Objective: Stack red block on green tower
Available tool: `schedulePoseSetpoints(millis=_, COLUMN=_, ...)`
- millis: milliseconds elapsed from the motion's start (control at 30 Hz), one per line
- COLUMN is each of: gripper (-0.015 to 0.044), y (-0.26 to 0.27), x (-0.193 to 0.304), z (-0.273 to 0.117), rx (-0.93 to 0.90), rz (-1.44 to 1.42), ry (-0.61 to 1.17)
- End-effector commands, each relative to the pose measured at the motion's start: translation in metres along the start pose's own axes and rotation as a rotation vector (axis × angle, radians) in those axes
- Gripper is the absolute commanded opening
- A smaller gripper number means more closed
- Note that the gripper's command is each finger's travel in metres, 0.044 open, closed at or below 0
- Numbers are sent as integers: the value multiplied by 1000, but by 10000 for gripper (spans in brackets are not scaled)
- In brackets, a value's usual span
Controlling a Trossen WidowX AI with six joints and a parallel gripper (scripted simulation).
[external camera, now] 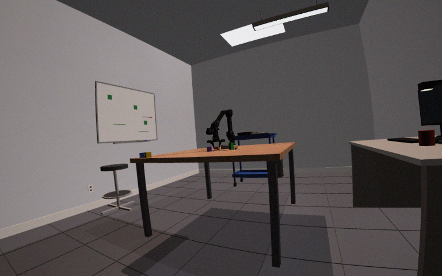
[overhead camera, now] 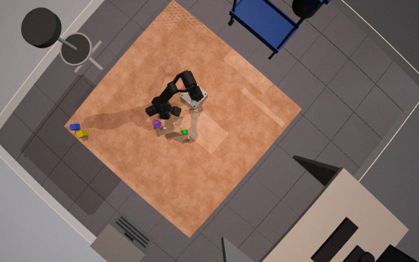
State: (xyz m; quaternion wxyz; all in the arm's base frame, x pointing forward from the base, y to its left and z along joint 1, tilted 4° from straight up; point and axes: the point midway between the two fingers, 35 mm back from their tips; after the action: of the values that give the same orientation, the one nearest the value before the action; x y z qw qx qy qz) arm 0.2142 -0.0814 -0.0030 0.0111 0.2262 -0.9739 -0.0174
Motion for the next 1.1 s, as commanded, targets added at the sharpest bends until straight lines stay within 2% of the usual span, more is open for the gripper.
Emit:
schedulePoseSetpoints(millis=0, gripper=145, y=1, x=0, z=0, rx=-5, rz=4, ry=-2)
schedulePoseSetpoints(millis=267, gripper=91, y=1, x=0, z=0, rx=-5, rz=4, ry=-2)
schedulePoseSetpoints(millis=400, gripper=0, y=0, x=0, z=-9, rx=-5, rz=4, ry=-2)
schedulePoseSetpoints(millis=1067, gripper=0, y=-1, x=0, z=-104, rx=-4, rz=4, ry=-2)
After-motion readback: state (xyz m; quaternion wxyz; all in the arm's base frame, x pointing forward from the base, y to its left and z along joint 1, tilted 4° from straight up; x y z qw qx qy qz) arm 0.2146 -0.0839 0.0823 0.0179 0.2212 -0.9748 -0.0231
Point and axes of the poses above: the point midway between the two fingers, 35 mm back from their tips, its own z axis out along the fingers, its own y axis across the jaws, x = y × z, and after that the axes turned 2 degrees about -z, right-handed
